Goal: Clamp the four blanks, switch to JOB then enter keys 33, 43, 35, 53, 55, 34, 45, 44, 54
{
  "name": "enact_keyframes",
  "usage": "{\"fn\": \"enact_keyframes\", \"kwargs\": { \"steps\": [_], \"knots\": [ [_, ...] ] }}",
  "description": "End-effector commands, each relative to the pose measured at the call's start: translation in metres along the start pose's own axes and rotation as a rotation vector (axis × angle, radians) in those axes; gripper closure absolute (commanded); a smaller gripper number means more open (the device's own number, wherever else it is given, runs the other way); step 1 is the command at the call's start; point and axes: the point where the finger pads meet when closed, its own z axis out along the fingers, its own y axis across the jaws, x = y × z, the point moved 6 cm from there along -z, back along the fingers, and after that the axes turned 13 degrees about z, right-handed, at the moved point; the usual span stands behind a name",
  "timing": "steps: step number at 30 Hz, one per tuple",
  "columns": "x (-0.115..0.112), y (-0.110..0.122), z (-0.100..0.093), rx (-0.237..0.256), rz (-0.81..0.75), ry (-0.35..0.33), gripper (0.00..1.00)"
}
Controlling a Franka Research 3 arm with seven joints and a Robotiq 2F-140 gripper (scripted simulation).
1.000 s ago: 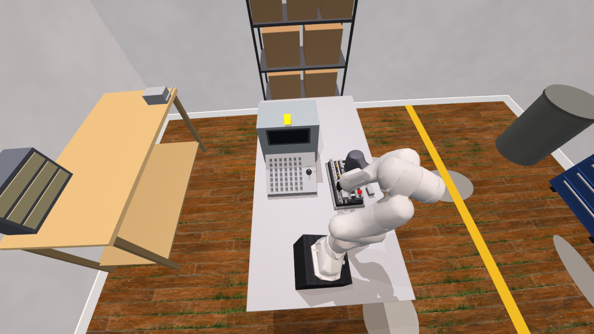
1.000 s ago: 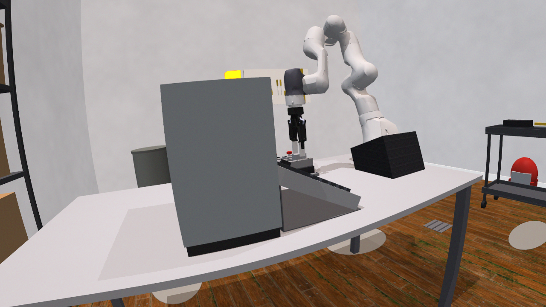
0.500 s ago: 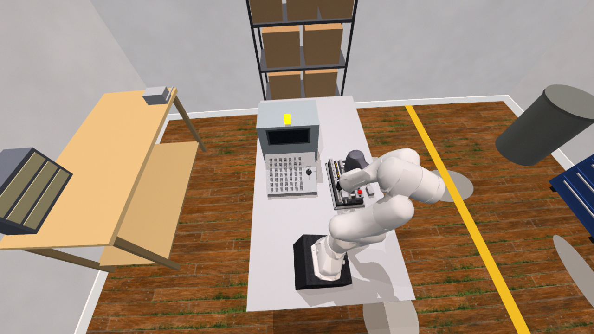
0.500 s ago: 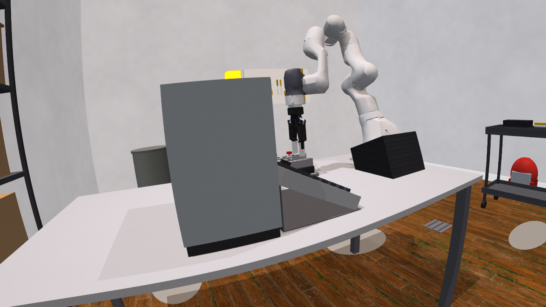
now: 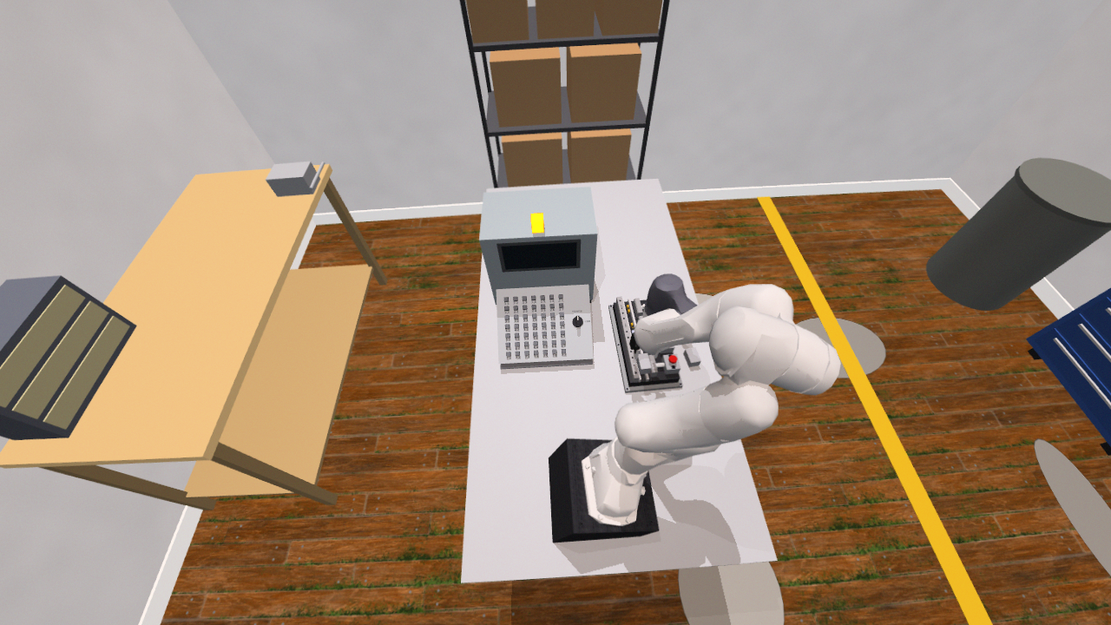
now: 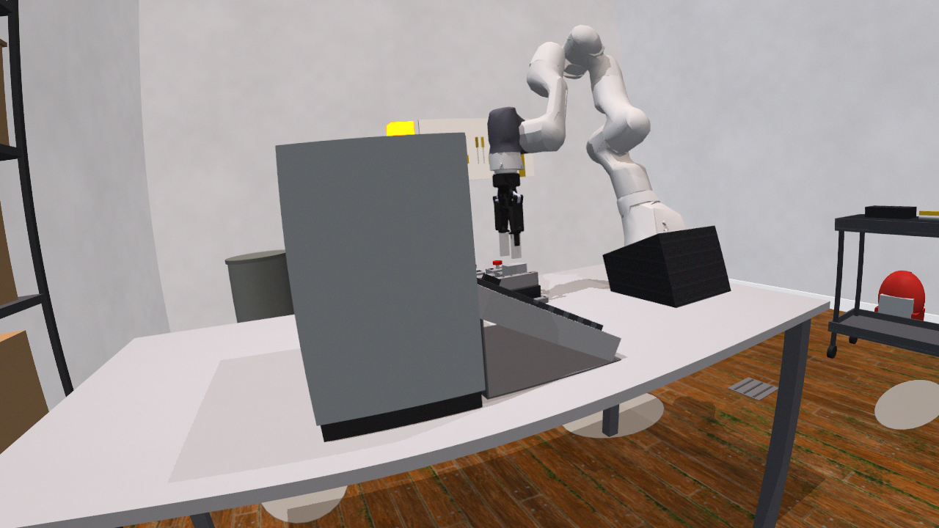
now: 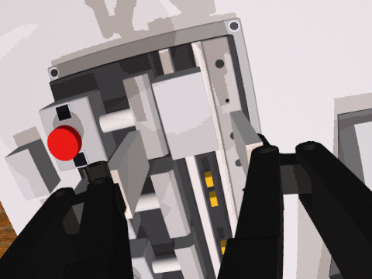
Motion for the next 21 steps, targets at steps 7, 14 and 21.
{"fn": "enact_keyframes", "kwargs": {
  "steps": [7, 14, 21],
  "knots": [
    [0.004, -0.001, -0.032, 0.007, -0.018, 0.021, 0.60],
    [0.004, -0.001, -0.066, 0.007, -0.018, 0.021, 0.60],
    [0.003, -0.001, -0.087, 0.007, -0.018, 0.021, 0.60]
  ]
}}
